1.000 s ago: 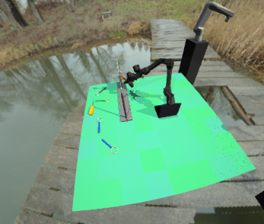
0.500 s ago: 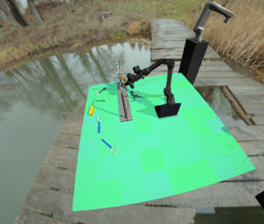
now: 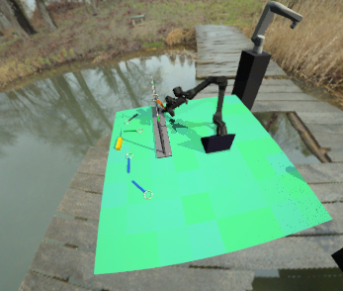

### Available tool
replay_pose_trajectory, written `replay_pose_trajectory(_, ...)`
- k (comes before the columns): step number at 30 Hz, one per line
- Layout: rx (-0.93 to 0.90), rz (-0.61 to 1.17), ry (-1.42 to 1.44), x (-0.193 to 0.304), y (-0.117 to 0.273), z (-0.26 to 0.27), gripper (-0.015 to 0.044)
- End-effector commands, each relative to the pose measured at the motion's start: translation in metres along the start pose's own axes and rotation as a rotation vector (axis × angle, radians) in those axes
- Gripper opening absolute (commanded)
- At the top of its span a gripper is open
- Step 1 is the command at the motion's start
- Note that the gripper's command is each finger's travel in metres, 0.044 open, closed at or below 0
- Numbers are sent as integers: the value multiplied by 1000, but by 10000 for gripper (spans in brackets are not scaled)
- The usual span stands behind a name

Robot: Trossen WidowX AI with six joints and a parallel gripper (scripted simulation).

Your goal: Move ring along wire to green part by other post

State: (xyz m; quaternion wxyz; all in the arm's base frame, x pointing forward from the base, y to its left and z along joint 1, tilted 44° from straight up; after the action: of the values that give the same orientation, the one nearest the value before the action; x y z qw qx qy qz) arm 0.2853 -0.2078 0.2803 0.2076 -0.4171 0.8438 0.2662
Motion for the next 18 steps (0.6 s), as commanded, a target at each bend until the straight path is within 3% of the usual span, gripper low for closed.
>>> replay_pose_trajectory(1,-11,-4,-28,-2,1,9,-150)
replay_pose_trajectory(18,-117,2,-235,-10,7,47,-150)
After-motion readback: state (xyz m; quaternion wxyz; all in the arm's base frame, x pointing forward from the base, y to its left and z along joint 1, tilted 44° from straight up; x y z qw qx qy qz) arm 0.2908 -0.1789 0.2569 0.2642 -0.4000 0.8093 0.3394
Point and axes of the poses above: the point midway between the two fingers, 35 mm back from their tips, its own y axis back along the fingers, its own z axis across the jaws, x = y × z, the point moved 5 cm from there along y, back along the fingers, and after that the axes turned 6 degrees about y, right-handed, at the moved point
